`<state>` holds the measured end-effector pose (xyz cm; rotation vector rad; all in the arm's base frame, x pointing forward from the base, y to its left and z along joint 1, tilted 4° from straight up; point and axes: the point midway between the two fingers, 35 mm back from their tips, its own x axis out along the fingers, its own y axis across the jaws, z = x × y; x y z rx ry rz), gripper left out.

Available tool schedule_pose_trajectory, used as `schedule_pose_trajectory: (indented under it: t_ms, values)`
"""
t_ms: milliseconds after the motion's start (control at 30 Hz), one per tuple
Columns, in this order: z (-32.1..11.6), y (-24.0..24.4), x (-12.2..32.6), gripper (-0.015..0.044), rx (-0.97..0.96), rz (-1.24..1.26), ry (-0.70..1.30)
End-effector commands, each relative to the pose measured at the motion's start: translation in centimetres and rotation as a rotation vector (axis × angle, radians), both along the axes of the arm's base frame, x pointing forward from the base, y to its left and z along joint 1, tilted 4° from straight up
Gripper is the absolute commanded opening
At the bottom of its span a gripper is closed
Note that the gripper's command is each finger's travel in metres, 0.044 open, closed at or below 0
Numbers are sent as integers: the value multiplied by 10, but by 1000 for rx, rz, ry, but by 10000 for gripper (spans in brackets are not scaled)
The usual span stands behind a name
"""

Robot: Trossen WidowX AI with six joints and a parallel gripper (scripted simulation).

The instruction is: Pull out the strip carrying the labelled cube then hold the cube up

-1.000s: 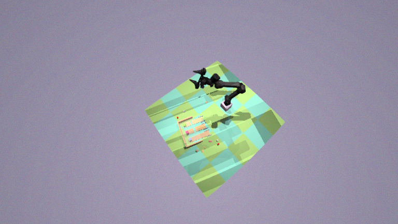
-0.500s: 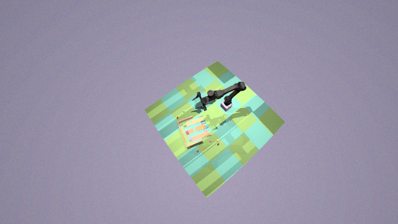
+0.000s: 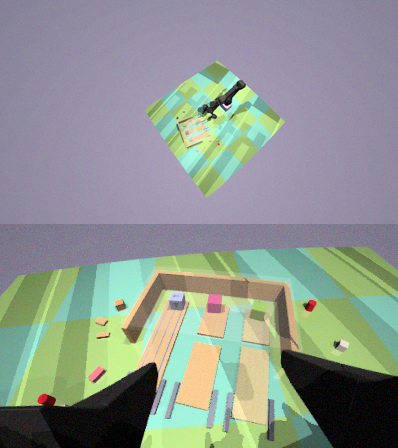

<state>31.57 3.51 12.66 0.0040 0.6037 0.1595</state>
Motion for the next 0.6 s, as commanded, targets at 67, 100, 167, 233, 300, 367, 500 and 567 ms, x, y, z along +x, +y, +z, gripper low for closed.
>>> schedule_pose_trajectory:
  t_ms: [67, 100, 167, 233, 300, 367, 500, 567]
  values:
    - [-1, 5, -2, 374, 22, 5, 12]
    - [-1, 7, 0, 347, 29, 5, 33]
    - [-4, 17, 10, 295, 54, 2, 113]
    - [-8, 27, 20, 242, 76, -3, 201]
    - [-13, 39, 30, 190, 92, -11, 289]
    - [-20, 51, 38, 137, 104, -22, 376]
    - [-36, 76, 52, 32, 111, -54, 549]
    - [-46, 89, 57, 0, 107, -75, 634]
